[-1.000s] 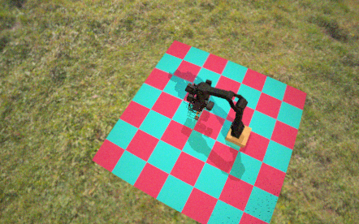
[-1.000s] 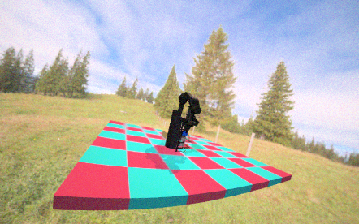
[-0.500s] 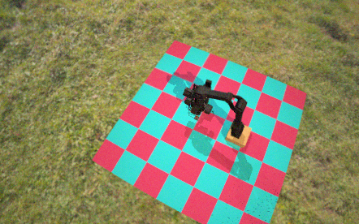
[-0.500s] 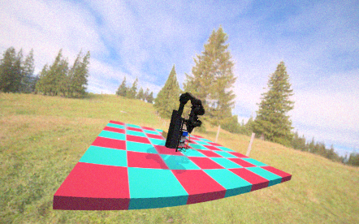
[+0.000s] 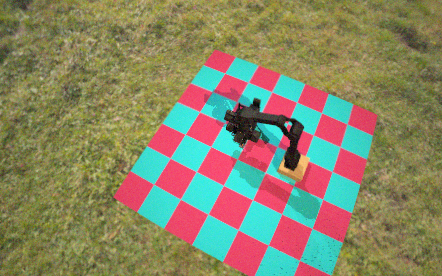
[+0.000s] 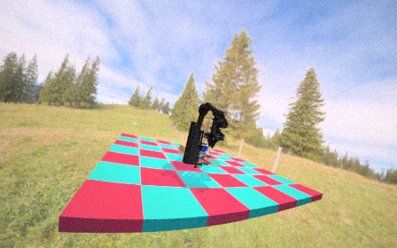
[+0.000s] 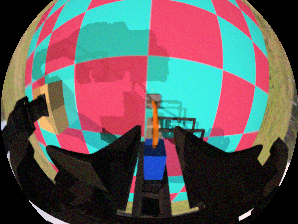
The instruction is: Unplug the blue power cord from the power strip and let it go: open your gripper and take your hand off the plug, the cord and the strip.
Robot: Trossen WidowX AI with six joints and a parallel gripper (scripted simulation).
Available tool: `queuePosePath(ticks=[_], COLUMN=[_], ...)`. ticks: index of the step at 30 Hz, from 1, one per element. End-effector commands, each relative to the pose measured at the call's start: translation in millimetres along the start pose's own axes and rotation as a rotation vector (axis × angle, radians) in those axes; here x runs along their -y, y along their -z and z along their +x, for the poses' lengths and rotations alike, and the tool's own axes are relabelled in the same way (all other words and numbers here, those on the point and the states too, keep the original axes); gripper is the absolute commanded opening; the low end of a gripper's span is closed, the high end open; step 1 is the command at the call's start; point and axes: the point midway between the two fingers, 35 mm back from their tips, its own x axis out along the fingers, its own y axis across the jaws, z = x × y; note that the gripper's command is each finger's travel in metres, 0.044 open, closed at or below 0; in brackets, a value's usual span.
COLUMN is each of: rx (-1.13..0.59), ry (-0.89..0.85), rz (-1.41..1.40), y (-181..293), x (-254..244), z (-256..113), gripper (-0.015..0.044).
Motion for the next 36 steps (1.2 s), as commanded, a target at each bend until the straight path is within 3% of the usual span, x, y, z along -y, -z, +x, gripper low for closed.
queuePosePath(ticks=[1,36], rx=[-0.002,-0.004], ry=[0.0,0.007], rz=[-0.003,-0.009], y=[0.4,31.4], x=[0.0,-0.1], z=[0.0,-10.8], gripper=[0.016,0.016])
